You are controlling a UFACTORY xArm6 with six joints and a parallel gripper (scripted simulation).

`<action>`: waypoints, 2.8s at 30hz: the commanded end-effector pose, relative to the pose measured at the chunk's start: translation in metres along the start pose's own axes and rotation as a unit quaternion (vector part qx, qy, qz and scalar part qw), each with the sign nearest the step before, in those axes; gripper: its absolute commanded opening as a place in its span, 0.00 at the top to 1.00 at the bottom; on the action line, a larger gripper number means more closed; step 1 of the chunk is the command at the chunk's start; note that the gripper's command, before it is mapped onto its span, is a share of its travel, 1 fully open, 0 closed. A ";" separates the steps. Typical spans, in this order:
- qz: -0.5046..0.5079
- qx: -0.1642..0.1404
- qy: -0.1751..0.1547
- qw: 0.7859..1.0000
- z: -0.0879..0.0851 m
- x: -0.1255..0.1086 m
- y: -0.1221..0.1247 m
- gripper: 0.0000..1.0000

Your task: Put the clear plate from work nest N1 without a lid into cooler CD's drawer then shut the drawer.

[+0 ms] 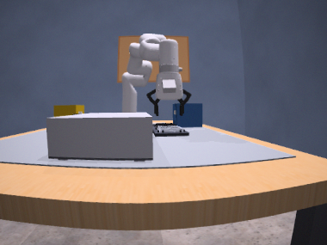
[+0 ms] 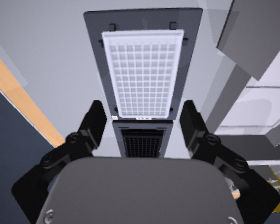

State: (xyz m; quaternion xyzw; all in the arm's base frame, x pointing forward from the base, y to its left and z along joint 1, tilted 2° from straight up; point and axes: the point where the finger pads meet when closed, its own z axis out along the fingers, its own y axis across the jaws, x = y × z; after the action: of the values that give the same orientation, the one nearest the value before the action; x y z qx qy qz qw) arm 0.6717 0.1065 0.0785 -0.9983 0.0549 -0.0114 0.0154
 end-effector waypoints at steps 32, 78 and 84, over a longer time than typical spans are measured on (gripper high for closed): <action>0.000 0.001 0.003 1.000 0.027 0.002 -0.001 0.00; 0.000 0.001 0.003 1.000 0.044 0.002 -0.001 0.00; 0.000 0.001 0.003 1.000 0.043 0.002 -0.001 1.00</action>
State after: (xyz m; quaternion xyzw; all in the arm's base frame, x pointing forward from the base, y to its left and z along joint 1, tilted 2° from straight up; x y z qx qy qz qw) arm 0.6732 0.1079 0.0323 -0.9983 0.0549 -0.0119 0.0155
